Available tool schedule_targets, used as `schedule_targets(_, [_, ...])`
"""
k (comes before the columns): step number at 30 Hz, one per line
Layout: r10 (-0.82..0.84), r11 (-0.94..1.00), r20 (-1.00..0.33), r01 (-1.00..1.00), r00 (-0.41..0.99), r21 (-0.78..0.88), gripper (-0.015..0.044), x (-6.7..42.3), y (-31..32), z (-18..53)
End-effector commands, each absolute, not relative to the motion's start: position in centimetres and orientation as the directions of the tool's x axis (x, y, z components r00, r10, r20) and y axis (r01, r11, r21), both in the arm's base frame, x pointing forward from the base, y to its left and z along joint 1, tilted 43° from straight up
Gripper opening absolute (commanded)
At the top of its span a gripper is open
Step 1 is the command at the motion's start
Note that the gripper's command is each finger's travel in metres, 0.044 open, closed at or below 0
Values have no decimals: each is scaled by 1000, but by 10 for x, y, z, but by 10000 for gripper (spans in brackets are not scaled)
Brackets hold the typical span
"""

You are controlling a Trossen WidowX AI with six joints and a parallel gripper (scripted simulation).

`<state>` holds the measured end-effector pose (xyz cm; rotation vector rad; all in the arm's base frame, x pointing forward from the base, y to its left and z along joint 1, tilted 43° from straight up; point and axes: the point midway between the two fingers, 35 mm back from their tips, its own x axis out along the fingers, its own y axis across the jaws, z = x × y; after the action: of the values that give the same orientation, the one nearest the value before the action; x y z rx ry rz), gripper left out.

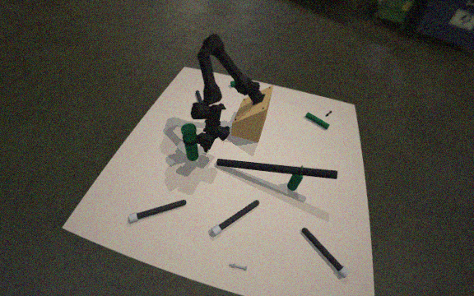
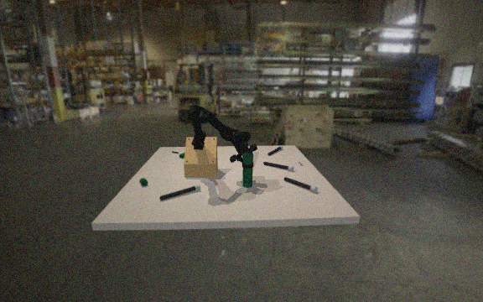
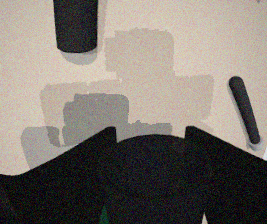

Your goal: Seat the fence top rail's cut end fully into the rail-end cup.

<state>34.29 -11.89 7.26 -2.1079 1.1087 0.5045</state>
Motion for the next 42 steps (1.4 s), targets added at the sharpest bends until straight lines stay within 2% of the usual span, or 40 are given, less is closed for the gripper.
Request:
schedule_targets(1, [-562,-384,-603,-824,566,-416,0,346,-118,74])
schedule_targets(28, [-549,-404,-617,-825,564,-395,0,343,-119,73])
schedule_targets(42, [-548,-402,-619,-826,563,-395,368,343,-110,73])
